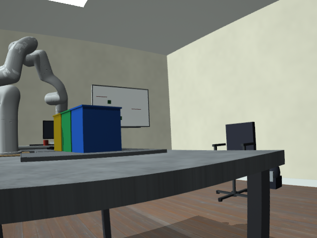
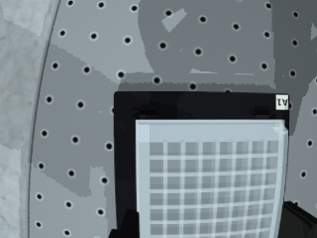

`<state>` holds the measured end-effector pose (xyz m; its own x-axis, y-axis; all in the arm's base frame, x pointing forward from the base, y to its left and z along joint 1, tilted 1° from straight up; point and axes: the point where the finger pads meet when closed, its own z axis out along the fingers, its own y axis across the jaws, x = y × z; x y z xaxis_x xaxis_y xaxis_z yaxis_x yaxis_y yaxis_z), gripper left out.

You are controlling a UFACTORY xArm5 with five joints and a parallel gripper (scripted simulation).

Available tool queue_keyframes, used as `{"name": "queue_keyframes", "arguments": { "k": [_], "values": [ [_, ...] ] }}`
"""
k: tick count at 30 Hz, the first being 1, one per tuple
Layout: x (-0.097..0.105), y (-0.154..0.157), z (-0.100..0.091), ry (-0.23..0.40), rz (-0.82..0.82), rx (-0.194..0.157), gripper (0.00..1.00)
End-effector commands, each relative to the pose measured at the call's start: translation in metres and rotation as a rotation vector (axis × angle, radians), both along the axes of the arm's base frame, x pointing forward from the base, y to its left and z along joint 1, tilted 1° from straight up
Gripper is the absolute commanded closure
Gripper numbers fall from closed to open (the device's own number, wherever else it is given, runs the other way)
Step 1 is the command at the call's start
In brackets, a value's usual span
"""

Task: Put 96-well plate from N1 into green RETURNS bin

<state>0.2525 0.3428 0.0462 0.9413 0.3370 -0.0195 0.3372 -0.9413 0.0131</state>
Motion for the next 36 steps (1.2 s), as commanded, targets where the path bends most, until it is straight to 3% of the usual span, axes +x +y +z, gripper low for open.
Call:
{"name": "queue_keyframes", "arguments": {
  "k": [1, 36],
  "values": [
    [0.001, 0.001, 0.005, -0.002, 0.0, 0.003, 1.0],
    [0.001, 0.003, 0.056, -0.003, 0.0, 0.003, 1.0]
  ]
}}
